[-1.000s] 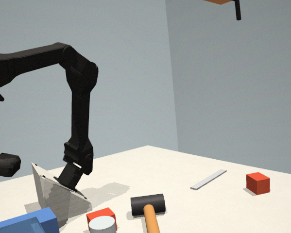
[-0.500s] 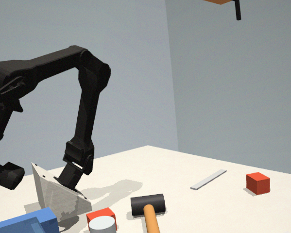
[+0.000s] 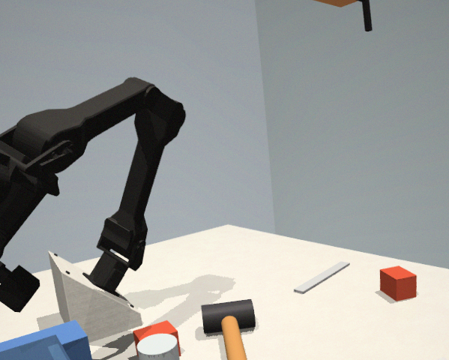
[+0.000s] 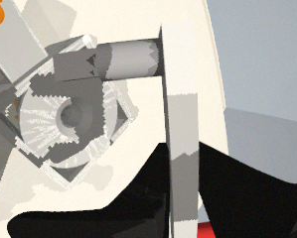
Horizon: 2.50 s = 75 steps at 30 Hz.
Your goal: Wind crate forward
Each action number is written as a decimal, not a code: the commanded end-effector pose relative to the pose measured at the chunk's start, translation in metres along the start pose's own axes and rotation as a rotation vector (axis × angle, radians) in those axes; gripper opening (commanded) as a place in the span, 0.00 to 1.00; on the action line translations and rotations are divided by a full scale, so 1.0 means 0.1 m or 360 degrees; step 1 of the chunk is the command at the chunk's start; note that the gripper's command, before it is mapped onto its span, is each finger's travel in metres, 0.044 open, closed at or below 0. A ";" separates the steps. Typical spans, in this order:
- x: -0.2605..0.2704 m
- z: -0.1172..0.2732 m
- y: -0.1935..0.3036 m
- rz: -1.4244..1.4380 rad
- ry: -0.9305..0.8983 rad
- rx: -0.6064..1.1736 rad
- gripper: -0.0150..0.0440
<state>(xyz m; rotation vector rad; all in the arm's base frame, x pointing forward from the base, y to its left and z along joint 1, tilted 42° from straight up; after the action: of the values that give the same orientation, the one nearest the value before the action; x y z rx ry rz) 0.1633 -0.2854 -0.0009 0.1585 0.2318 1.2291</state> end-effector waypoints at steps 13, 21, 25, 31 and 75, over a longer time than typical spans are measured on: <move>0.14 0.02 -0.01 -0.0019 0.0470 0.0028 0.25; 0.21 -0.01 -0.02 -0.0020 0.0670 0.0047 0.25; 0.25 -0.03 -0.03 -0.0020 0.0783 0.0059 0.25; 0.30 -0.06 -0.03 -0.0020 0.0941 0.0074 0.25; 0.75 -0.17 0.36 0.0000 0.1200 0.0114 0.25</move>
<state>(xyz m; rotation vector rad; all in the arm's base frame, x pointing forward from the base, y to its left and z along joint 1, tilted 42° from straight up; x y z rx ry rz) 0.1523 -0.2047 -0.0116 -0.2484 0.9074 1.2465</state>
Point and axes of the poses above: the point midway between the two fingers, 35 mm back from their tips, its own z axis back along the fingers, its own x axis across the jaws, y = z × x, the point moved 6 cm from there along z, back along the fingers, and after that the axes turned 6 degrees about z, right-handed, at the moved point
